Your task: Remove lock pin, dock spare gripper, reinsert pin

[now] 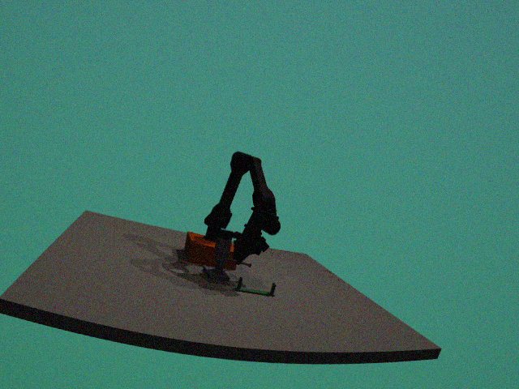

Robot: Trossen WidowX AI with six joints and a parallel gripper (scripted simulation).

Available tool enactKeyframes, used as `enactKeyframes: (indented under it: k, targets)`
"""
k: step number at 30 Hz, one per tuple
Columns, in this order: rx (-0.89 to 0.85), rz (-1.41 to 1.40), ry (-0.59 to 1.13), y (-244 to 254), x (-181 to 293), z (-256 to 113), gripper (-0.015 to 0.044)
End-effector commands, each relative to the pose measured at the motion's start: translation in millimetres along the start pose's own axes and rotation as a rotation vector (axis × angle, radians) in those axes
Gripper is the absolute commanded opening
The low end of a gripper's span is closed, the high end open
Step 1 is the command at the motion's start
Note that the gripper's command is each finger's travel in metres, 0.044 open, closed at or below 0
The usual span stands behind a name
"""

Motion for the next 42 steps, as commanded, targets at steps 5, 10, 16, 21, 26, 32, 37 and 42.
enactKeyframes:
  k: [5,10,16,21,26,32,37,42]
  targets:
    - [0.000,-0.001,0.000,1,-8,-18,0.0200]
    - [0.001,-0.003,0.000,2,-13,-29,0.0200]
    - [0.002,-0.005,0.001,2,-19,-43,0.0200]
    - [0.004,-0.007,0.001,2,-23,-54,0.0200]
    - [0.005,-0.009,0.002,3,-28,-66,0.0200]
    - [0.007,-0.010,0.003,2,-27,-63,0.0305]
    - [0.007,-0.010,0.003,2,-27,-63,0.0436]
    - [0.007,-0.010,0.003,2,-27,-63,0.0440]
Point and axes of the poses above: the point midway between the two fingers, 35 mm back from their tips, its own z axis out along the fingers, its own y axis across the jaws, x = y × z, the point moved 1 cm from there along -z, back along the fingers, and after that the axes turned 10 degrees about z, right-handed, at the moved point
